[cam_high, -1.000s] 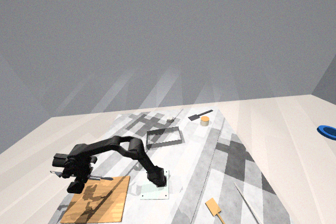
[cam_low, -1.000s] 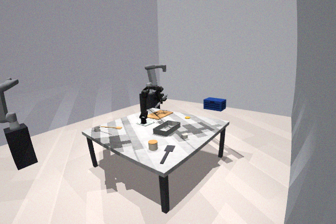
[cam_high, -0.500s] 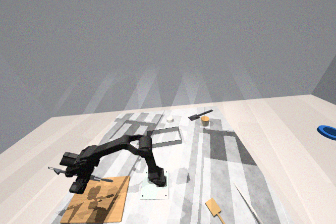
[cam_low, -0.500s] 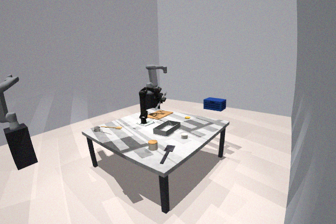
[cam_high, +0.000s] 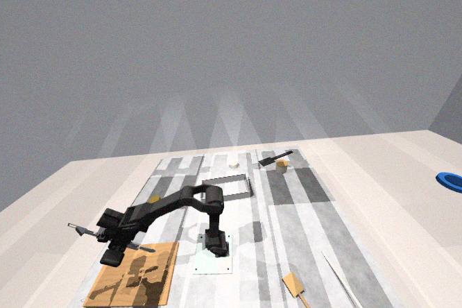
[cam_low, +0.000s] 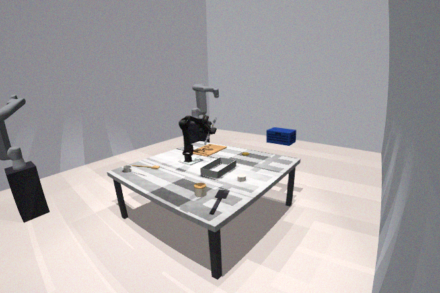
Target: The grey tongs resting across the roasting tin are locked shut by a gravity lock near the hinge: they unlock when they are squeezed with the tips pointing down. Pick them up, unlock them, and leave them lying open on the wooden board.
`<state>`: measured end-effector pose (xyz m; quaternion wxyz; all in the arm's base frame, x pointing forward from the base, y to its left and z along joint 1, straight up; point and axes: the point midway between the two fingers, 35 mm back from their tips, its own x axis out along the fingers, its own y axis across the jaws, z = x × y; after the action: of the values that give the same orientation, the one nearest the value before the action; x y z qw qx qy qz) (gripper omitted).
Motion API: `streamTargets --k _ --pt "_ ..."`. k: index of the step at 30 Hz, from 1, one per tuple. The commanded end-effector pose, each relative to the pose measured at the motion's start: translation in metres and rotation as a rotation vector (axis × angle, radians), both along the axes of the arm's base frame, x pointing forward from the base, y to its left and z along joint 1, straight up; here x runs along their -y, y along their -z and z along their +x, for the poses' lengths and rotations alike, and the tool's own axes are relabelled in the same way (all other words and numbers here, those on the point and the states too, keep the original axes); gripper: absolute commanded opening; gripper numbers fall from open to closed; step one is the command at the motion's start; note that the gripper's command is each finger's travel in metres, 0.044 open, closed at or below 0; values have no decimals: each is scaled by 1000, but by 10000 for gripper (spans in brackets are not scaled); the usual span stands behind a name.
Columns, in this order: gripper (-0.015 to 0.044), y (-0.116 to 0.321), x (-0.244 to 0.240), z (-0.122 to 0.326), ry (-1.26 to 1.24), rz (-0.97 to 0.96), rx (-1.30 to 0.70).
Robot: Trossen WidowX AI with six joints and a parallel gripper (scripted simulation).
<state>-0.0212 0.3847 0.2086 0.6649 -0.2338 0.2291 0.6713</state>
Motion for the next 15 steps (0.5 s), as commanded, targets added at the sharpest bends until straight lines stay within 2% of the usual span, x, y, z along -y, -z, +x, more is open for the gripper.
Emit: streamTargets --k 1,15 --pt "-150 -4 5 1 0 78 5" --pt "-150 -8 26 2 5 285 -2"
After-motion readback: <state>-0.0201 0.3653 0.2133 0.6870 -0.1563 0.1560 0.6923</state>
